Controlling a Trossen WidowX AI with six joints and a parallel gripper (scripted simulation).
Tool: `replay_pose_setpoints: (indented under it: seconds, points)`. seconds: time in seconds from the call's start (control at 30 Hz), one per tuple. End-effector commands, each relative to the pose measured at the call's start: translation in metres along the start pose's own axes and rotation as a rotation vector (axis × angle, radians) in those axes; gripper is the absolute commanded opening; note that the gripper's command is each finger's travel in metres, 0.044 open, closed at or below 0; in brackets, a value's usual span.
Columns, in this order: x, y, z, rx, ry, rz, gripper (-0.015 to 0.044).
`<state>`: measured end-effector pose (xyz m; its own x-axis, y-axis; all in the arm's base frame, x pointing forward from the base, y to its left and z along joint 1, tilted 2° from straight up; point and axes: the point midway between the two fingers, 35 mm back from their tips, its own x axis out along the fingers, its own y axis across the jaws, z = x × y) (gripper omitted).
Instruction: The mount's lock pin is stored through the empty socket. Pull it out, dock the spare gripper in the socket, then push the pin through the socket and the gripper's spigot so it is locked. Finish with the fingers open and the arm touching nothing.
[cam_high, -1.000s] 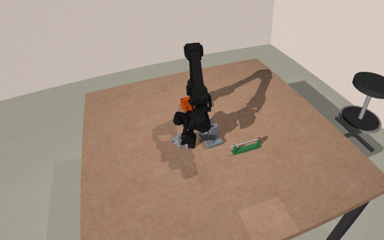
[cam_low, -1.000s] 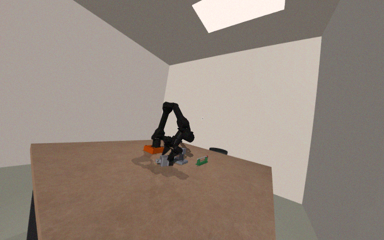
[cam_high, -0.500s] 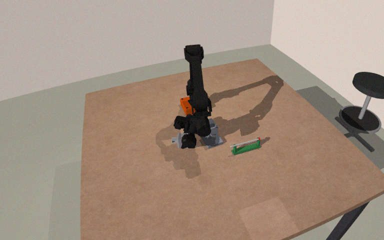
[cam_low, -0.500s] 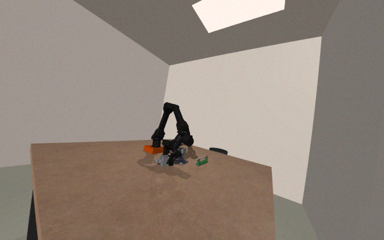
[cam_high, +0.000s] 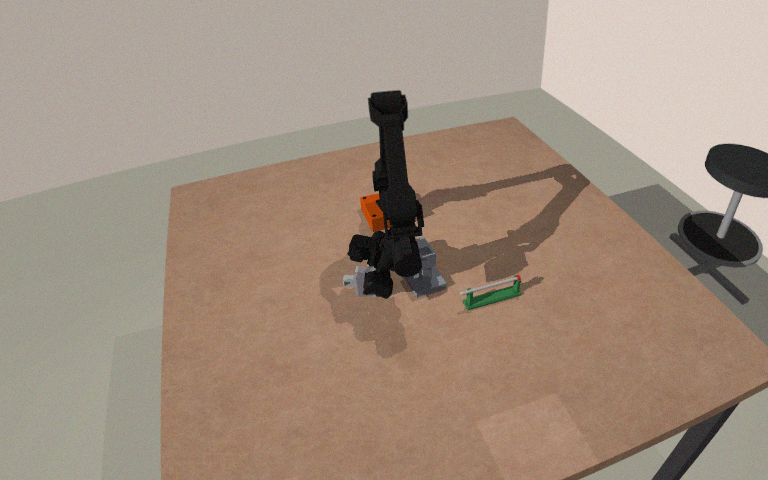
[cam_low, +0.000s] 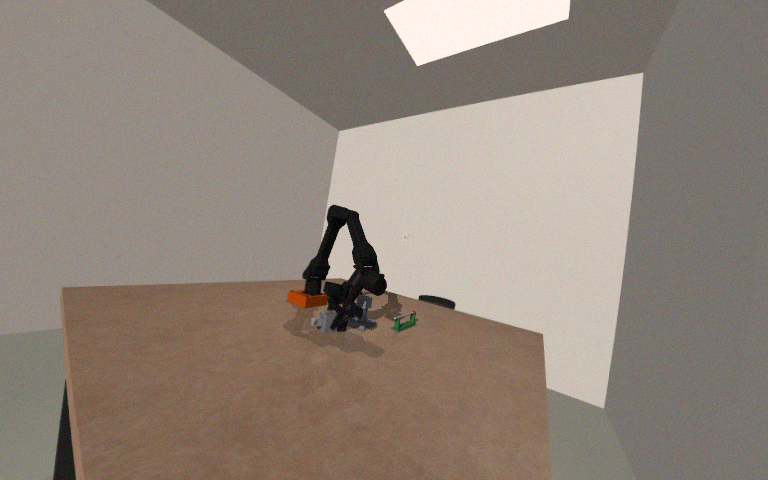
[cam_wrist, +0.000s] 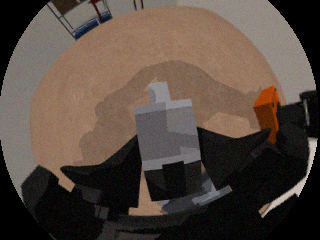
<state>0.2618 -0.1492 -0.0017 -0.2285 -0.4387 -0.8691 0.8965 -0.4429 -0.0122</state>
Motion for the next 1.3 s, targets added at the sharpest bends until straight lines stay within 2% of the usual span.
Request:
replay_pose_setpoints:
  seconds: [0.0,0.23,0.43,1.1,1.27]
  points:
    - [0.0,0.0,0.0,0.007,-0.004,0.002,0.0197]
    - [0.0,0.0,0.0,0.007,-0.004,0.002,0.015]
    - [-0.01,0.002,0.006,0.007,-0.004,0.002,0.0]
    - [-0.101,0.0,0.058,0.007,-0.004,0.002,0.0]
    - [-0.104,-0.001,0.06,0.007,-0.004,0.002,0.0]
